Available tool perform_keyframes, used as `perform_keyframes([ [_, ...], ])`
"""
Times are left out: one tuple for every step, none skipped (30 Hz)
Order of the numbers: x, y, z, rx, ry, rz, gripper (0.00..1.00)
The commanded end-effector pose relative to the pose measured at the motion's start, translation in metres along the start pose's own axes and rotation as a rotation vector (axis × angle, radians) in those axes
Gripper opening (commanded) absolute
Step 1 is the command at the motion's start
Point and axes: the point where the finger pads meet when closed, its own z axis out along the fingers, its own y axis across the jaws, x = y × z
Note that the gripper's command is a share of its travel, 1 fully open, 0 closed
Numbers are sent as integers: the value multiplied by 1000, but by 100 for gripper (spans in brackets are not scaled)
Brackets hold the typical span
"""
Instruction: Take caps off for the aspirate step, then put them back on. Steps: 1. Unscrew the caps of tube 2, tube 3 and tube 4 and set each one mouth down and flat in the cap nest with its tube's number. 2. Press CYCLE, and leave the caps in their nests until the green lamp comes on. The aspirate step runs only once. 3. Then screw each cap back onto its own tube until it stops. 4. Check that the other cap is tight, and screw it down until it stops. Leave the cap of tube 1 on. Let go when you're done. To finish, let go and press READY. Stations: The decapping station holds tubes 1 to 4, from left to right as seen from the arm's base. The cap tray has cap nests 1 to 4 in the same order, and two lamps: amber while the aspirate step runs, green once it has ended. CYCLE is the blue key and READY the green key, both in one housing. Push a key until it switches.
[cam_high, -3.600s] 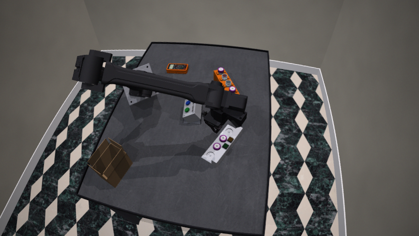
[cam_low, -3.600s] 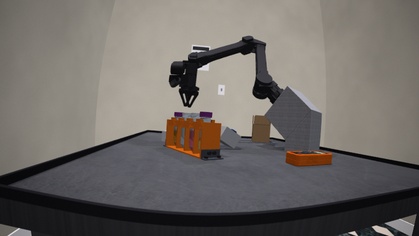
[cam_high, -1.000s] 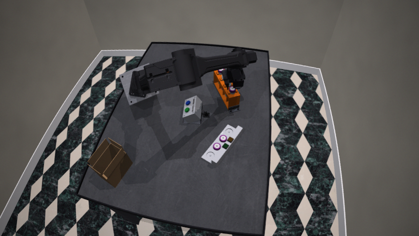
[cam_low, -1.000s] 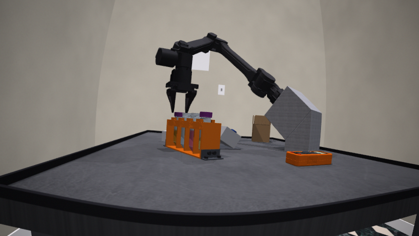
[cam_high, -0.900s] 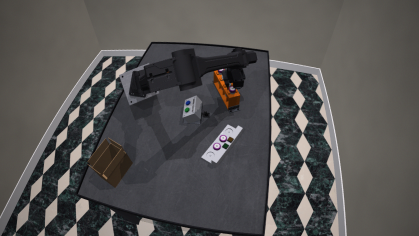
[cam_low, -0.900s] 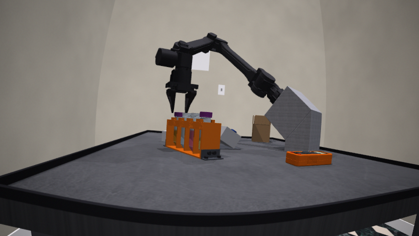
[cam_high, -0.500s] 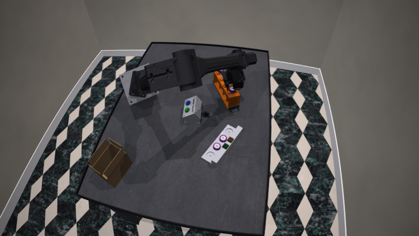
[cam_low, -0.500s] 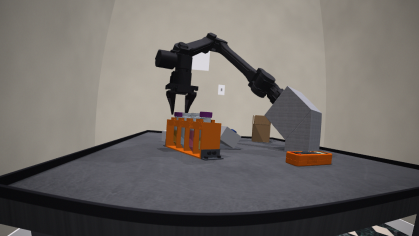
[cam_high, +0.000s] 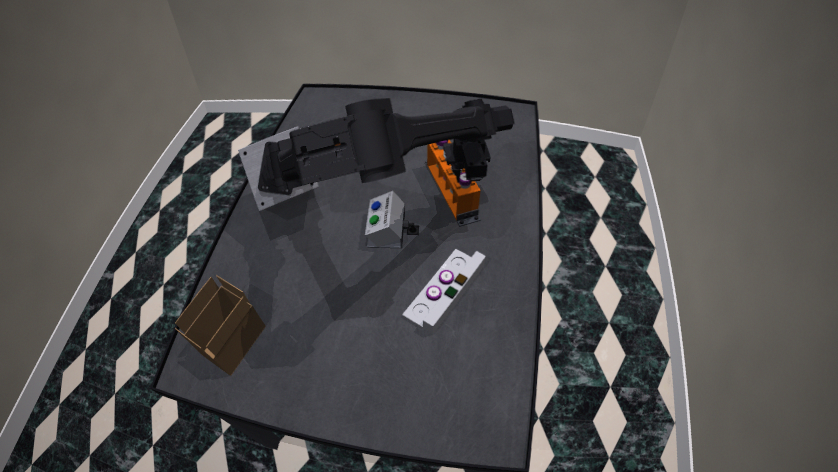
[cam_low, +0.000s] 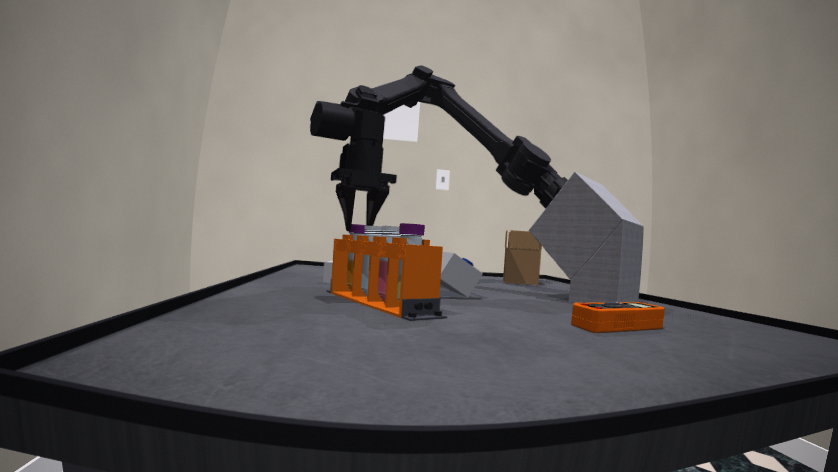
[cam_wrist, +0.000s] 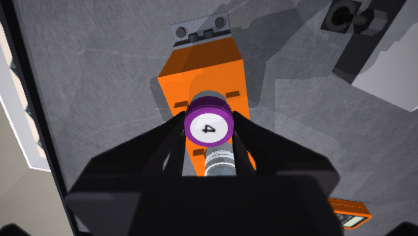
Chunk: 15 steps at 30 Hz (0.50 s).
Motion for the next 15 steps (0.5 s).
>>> perform_keyframes([
  [0, 6, -3, -11, 3, 6, 0],
  [0, 6, -3, -11, 3, 6, 0],
  [0, 6, -3, -11, 3, 6, 0],
  [0, 6, -3, -11, 3, 6, 0],
  [0, 6, -3, -11, 3, 6, 0],
  [0, 6, -3, -11, 3, 6, 0],
  [0, 6, -3, -11, 3, 6, 0],
  [0, 6, -3, -11, 3, 6, 0],
  [0, 6, -3, -11, 3, 6, 0],
  [0, 6, -3, -11, 3, 6, 0],
  [2, -4, 6, 9, -1, -65, 0],
  [2, -4, 5, 9, -1, -115, 0],
  [2, -4, 5, 9, -1, -166, 0],
  [1, -4, 5, 8, -1, -214, 0],
  [1, -3, 4, 8, 0, -264, 0],
])
